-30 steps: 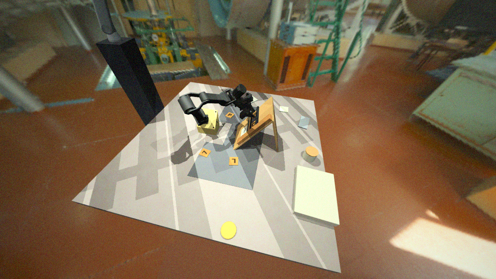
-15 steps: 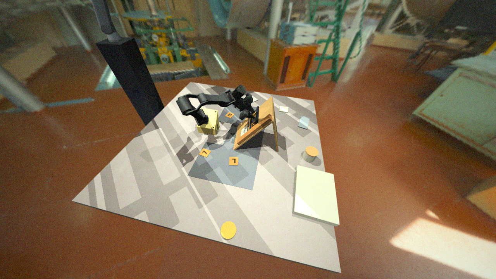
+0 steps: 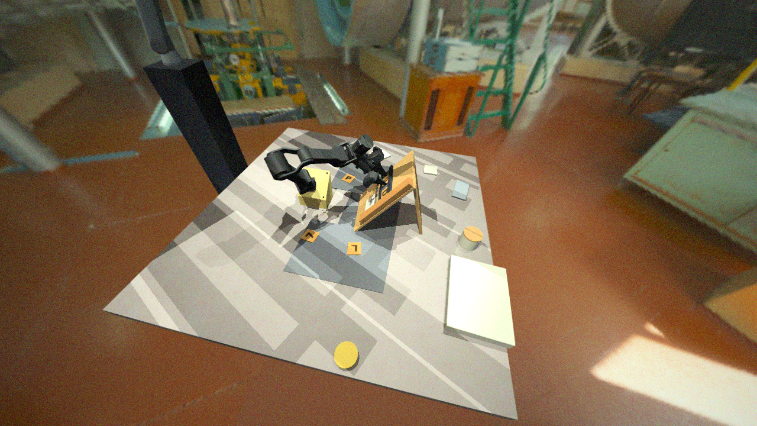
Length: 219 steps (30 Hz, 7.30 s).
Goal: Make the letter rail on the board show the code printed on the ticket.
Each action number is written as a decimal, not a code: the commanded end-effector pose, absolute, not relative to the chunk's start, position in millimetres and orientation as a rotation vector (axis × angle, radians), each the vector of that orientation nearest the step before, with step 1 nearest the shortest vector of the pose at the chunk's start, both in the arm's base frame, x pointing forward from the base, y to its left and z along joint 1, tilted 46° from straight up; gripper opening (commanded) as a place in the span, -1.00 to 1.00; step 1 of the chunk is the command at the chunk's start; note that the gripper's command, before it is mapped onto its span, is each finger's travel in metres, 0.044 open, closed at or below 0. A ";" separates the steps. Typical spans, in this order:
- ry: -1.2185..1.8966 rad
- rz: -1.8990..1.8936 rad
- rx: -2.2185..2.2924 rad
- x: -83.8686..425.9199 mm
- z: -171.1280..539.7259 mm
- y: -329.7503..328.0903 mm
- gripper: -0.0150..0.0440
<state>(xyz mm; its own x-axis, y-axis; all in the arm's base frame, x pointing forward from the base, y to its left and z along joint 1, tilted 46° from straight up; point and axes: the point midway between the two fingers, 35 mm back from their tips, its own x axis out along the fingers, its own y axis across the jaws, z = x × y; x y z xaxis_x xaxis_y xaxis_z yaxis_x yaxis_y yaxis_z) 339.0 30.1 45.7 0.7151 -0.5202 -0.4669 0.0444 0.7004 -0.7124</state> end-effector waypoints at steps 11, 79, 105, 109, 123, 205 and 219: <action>0.714 -0.338 -0.739 338.7 51.8 25.2 -0.49; 0.715 -0.337 -0.739 317.0 70.8 33.5 0.51; 0.716 -0.337 -0.739 307.1 76.9 39.9 0.51; 0.716 -0.337 -0.739 306.6 77.7 40.4 0.51; 0.723 -0.330 -0.746 305.4 76.2 40.3 0.24; 1.366 -0.606 -0.612 348.9 49.3 57.9 -0.49; 1.366 -0.607 -0.612 355.1 48.0 55.0 -0.49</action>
